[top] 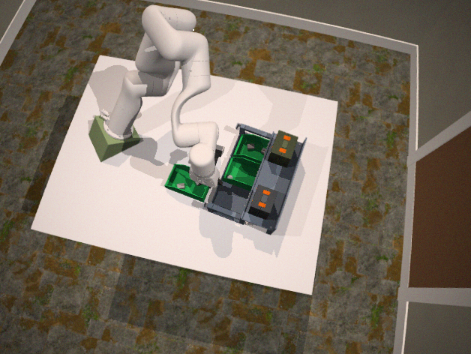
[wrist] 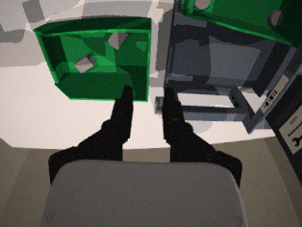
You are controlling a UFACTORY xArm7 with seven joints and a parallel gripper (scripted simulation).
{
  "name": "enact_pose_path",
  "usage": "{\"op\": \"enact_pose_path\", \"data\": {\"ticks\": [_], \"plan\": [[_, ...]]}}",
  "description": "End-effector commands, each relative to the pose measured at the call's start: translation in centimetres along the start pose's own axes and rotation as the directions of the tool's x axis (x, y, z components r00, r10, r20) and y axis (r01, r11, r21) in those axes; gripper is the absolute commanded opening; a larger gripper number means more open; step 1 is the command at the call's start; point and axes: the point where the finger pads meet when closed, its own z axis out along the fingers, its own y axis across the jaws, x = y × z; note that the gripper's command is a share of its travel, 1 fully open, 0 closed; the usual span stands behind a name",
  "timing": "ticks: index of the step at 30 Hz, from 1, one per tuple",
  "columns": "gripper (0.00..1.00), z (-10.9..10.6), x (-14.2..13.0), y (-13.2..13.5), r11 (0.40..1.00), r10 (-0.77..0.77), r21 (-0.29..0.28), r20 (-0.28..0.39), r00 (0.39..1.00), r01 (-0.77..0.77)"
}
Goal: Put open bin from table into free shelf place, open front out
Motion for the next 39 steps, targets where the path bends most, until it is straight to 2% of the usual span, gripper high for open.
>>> {"op": "enact_pose_path", "data": {"ticks": [1, 32, 39], "plan": [[0.33, -0.2, -0.1, 0.1, 1.000, 0.000, -0.003, 0.003, 1.000, 0.000], [0.33, -0.2, 0.0, -0.1, 1.000, 0.000, -0.003, 0.003, 1.000, 0.000], [0.33, 0.8, 0.0, -0.1, 1.000, 0.000, -0.003, 0.003, 1.000, 0.000]]}}
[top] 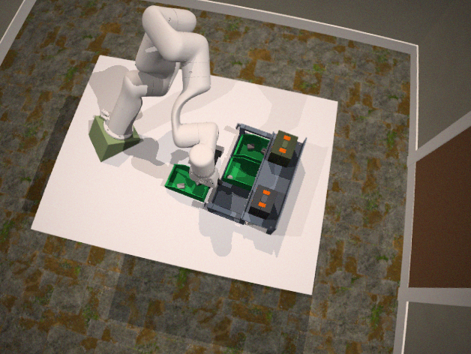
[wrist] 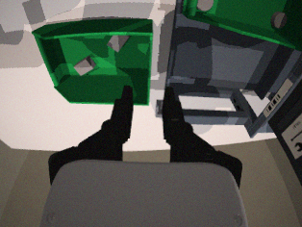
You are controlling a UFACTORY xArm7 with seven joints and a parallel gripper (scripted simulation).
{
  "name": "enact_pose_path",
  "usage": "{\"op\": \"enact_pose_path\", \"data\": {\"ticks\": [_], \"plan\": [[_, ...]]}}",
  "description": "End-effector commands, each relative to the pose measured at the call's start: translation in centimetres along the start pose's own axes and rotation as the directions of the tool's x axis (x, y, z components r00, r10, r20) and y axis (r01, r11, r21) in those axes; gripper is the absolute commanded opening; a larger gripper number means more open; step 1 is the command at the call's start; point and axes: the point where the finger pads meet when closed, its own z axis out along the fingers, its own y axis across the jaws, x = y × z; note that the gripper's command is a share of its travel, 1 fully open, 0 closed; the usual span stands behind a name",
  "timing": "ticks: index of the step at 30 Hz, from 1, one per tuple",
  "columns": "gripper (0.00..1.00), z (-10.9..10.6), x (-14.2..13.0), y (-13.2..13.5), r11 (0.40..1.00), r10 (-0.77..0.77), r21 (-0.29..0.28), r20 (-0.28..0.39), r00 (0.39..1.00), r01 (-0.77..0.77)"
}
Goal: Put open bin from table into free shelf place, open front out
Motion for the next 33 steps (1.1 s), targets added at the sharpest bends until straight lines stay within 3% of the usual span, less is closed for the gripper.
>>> {"op": "enact_pose_path", "data": {"ticks": [1, 33], "plan": [[0.33, 0.2, -0.1, 0.1, 1.000, 0.000, -0.004, 0.003, 1.000, 0.000], [0.33, 2.1, -0.1, 0.1, 1.000, 0.000, -0.004, 0.003, 1.000, 0.000]]}}
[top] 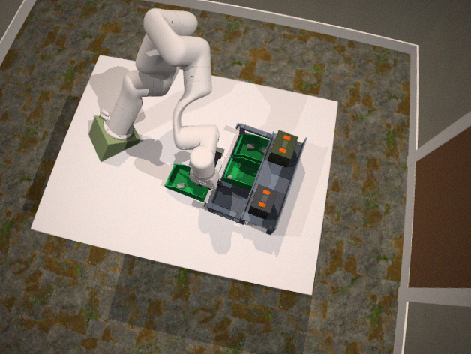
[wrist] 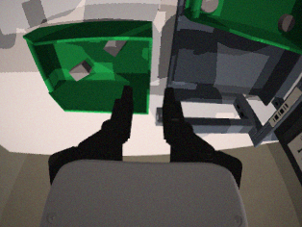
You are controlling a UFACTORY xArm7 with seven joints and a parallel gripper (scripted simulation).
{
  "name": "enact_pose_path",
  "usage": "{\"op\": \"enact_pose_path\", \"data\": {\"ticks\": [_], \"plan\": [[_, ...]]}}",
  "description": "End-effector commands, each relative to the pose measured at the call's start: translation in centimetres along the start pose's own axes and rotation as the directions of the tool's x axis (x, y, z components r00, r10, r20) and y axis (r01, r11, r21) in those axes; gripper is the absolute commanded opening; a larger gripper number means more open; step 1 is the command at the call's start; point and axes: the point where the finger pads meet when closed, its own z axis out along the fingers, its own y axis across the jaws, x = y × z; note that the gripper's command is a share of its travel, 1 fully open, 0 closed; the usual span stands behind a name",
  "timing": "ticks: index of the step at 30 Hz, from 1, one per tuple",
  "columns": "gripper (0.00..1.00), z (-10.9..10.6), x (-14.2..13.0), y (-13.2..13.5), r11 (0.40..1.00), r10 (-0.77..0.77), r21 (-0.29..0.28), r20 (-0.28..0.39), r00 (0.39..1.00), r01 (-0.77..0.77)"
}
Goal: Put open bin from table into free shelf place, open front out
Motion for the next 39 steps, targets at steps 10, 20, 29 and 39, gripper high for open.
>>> {"op": "enact_pose_path", "data": {"ticks": [10, 20, 29, 39], "plan": [[0.33, 0.4, -0.1, 0.1, 1.000, 0.000, -0.003, 0.002, 1.000, 0.000], [0.33, 1.3, -0.1, 0.1, 1.000, 0.000, -0.003, 0.002, 1.000, 0.000], [0.33, 1.5, -0.1, 0.1, 1.000, 0.000, -0.003, 0.002, 1.000, 0.000], [0.33, 2.3, -0.1, 0.1, 1.000, 0.000, -0.003, 0.002, 1.000, 0.000]]}}
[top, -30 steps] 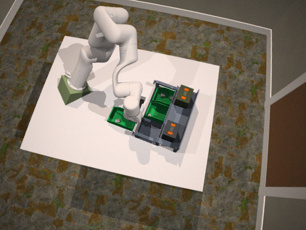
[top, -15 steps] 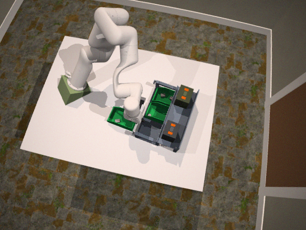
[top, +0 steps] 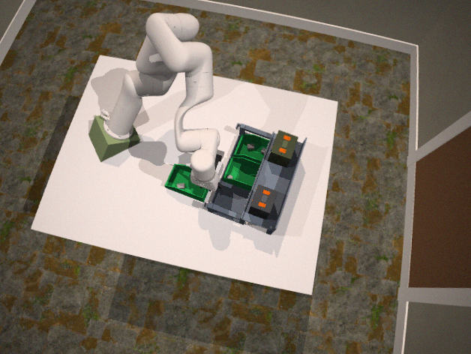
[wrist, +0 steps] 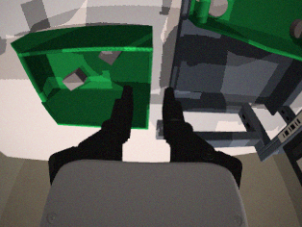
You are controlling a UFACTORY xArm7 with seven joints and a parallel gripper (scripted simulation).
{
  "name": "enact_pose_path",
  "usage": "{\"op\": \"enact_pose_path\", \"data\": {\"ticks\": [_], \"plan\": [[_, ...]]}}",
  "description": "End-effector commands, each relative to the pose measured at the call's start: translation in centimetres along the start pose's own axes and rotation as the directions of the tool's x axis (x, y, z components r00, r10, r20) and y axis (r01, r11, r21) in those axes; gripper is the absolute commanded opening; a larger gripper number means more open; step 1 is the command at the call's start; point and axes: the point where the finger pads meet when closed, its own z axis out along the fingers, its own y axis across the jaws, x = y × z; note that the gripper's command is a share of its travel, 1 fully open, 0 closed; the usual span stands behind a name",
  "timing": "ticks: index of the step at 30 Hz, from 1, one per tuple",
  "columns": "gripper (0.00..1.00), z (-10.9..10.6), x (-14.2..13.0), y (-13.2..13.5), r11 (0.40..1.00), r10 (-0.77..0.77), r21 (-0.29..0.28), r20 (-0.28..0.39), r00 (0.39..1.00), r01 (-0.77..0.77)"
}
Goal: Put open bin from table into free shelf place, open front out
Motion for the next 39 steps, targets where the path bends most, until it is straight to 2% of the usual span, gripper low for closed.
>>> {"op": "enact_pose_path", "data": {"ticks": [1, 6, 11, 23, 28, 39], "plan": [[0.33, -0.1, -0.1, 0.1, 1.000, 0.000, -0.004, 0.004, 1.000, 0.000], [0.33, -0.1, -0.1, 0.1, 1.000, 0.000, -0.004, 0.004, 1.000, 0.000], [0.33, 0.9, -0.1, 0.1, 1.000, 0.000, -0.004, 0.004, 1.000, 0.000], [0.33, 0.9, -0.1, 0.1, 1.000, 0.000, -0.004, 0.004, 1.000, 0.000], [0.33, 1.8, -0.1, 0.1, 1.000, 0.000, -0.004, 0.004, 1.000, 0.000], [0.33, 1.8, -0.1, 0.1, 1.000, 0.000, -0.004, 0.004, 1.000, 0.000]]}}
